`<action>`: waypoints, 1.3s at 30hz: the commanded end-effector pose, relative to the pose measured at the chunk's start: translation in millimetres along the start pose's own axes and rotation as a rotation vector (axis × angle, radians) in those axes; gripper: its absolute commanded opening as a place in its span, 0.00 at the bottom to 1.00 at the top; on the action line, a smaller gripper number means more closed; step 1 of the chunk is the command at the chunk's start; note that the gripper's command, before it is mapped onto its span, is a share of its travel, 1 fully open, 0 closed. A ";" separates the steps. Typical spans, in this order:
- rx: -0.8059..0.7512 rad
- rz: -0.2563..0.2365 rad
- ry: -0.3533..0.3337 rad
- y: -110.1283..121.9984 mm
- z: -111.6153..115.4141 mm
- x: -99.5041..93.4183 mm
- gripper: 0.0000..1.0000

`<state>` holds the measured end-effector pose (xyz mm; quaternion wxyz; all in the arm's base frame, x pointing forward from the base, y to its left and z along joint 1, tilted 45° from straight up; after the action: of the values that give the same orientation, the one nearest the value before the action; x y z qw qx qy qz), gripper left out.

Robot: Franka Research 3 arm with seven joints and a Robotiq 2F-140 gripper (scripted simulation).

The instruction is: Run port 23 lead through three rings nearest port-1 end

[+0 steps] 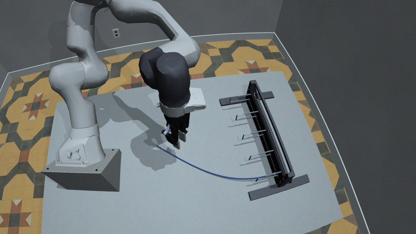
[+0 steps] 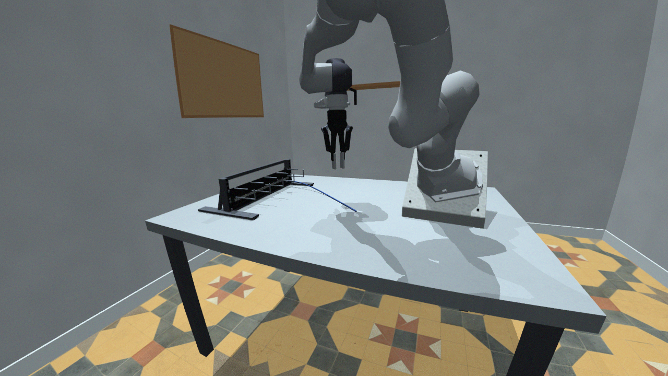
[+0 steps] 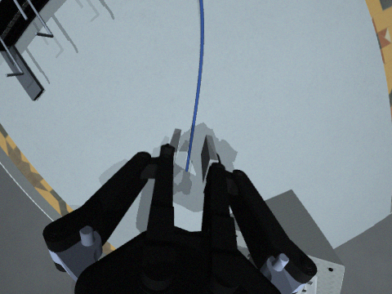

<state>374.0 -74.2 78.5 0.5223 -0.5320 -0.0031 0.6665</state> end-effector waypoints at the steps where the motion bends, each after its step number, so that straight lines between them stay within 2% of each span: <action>1: -0.062 0.005 0.003 0.6 -0.4 -0.3 0.20; 25: -0.071 0.005 0.003 0.7 -0.4 2.1 0.20; 39: -0.080 0.005 0.003 1.4 -0.3 34.5 0.20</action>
<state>374.0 -51.8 59.1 0.5040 -0.5449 -0.0273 0.6695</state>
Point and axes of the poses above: the point where the finger pads meet when closed, its own x axis out along the fingers, its own y axis across the jaws, z = x × y, the point moved 1 cm from there along -x, back along the fingers
